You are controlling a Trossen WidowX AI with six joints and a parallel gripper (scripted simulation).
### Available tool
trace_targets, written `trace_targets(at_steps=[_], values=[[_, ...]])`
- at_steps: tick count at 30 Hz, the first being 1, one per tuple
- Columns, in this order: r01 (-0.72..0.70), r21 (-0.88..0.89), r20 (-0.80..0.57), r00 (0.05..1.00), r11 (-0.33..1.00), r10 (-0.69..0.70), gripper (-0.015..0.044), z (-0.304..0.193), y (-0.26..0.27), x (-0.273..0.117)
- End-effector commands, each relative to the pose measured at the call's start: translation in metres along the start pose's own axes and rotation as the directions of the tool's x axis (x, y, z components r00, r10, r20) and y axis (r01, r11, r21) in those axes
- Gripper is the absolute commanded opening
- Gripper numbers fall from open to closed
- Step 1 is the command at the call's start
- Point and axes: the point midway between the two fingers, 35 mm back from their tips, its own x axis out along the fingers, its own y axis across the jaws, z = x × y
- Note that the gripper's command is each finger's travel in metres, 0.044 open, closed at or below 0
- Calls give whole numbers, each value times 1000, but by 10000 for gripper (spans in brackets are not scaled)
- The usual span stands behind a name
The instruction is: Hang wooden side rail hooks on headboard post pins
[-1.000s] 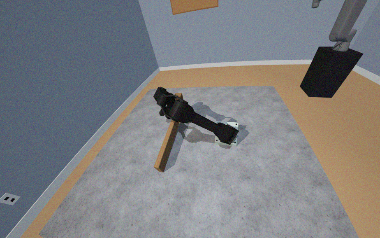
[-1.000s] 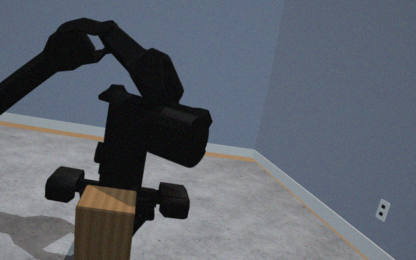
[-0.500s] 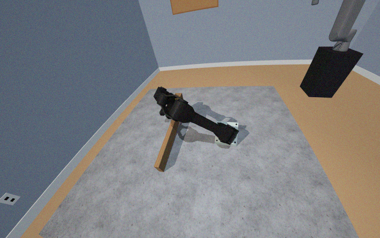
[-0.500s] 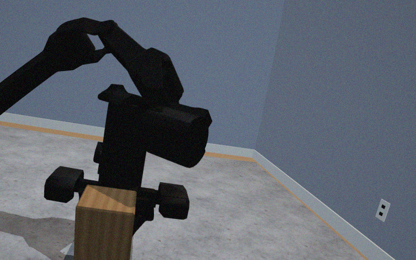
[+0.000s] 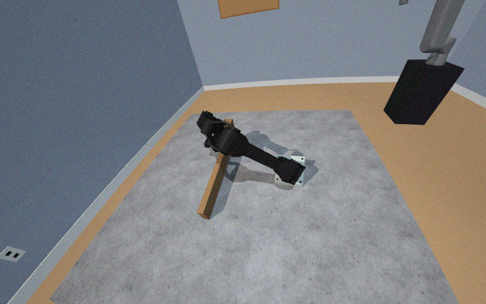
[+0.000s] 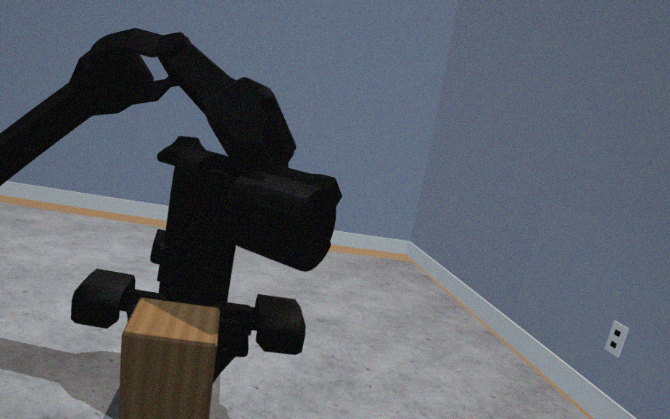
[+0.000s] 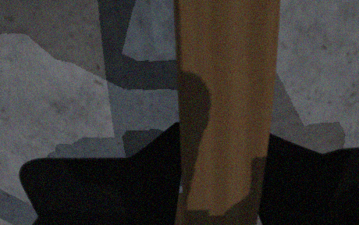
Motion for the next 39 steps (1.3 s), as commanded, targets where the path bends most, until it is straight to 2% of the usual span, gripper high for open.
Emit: trace_targets(at_steps=[1,39], values=[[11,2,-6,1000,1000,-11,0,-4,0,-3],[12,2,-6,1000,1000,-11,0,-4,0,3]])
